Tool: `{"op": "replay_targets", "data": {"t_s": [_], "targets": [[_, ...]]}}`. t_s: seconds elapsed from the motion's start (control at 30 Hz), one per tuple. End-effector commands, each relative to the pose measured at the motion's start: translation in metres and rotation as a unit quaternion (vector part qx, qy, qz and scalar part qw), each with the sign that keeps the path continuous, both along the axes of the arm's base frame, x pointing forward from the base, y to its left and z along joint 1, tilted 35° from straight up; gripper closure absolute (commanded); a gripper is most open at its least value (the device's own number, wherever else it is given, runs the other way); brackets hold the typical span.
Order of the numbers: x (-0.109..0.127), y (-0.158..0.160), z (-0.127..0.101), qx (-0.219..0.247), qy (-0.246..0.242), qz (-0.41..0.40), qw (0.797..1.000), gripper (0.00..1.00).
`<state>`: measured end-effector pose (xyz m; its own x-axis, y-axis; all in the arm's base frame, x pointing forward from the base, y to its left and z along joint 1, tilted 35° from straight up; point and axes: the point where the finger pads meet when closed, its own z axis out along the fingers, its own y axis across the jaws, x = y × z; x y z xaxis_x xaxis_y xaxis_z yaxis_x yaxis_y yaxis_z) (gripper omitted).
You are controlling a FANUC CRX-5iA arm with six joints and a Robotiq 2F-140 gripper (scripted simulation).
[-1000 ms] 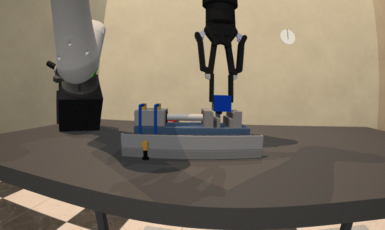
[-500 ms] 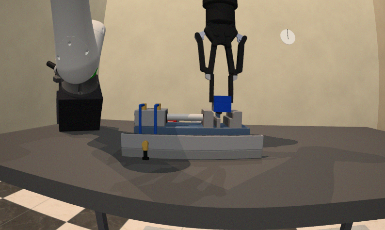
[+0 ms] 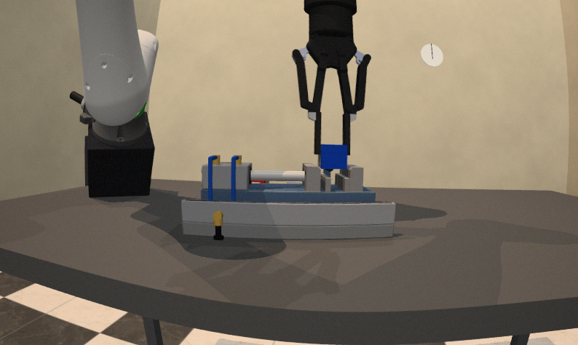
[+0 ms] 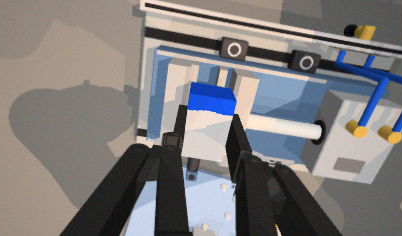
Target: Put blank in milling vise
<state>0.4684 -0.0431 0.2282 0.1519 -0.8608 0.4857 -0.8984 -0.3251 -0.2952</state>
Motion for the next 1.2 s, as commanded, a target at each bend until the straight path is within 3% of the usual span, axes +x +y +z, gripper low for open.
{"op": "replay_targets", "data": {"t_s": [0.0, 1.17], "targets": [[0.0004, 0.0002, 0.0005, 0.0, -0.001, 0.0, 1.0, 0.9], [0.0016, -0.001, -0.002, 0.0, -0.001, 0.0, 1.0, 0.9]]}}
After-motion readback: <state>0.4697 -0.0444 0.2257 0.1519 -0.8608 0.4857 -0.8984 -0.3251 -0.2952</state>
